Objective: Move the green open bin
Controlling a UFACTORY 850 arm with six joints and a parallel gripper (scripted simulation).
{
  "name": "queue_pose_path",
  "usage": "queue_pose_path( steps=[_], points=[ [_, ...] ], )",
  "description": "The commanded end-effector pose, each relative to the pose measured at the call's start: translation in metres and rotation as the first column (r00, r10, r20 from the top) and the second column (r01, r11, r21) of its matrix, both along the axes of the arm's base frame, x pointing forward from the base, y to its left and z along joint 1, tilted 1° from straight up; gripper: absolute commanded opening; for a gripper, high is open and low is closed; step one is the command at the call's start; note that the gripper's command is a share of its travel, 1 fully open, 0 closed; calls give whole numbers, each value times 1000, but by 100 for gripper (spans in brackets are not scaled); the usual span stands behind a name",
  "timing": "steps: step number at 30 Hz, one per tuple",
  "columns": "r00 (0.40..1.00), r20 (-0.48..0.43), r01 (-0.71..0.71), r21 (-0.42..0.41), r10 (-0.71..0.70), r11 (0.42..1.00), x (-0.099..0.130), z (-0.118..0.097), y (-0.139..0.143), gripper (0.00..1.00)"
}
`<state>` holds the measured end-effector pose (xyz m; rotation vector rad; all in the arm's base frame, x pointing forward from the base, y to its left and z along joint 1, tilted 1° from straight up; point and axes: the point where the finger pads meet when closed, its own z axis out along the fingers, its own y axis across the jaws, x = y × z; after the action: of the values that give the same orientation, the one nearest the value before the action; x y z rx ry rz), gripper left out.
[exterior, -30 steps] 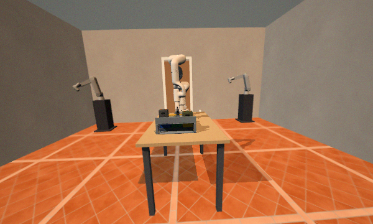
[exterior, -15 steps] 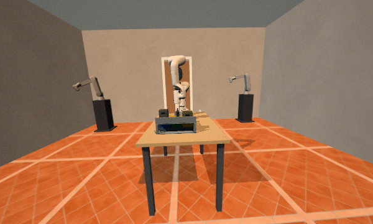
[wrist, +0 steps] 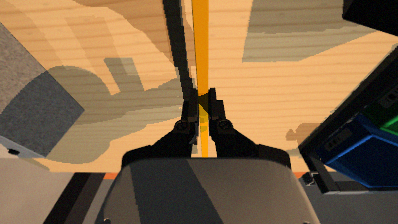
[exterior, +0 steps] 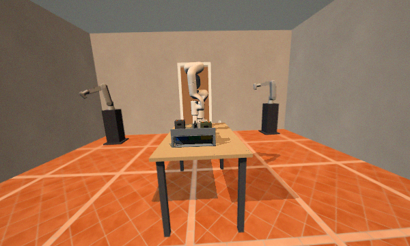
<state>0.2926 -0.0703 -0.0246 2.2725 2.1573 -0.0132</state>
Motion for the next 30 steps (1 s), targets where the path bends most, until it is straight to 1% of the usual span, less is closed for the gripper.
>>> queue_pose_path(
  steps=[1, 3, 8, 20, 25, 30],
  points=[
    [1000, 1, 0, 0, 0, 1000, 1, 0, 0, 0],
    [1000, 1, 0, 0, 0, 1000, 1, 0, 0, 0],
    [1000, 1, 0, 0, 0, 1000, 1, -20, 0, 0],
    [1000, 1, 0, 0, 0, 1000, 1, -20, 0, 0],
    [1000, 1, 0, 0, 0, 1000, 1, -31, 0, 0],
    [1000, 1, 0, 0, 0, 1000, 1, -31, 0, 0]
  ],
)
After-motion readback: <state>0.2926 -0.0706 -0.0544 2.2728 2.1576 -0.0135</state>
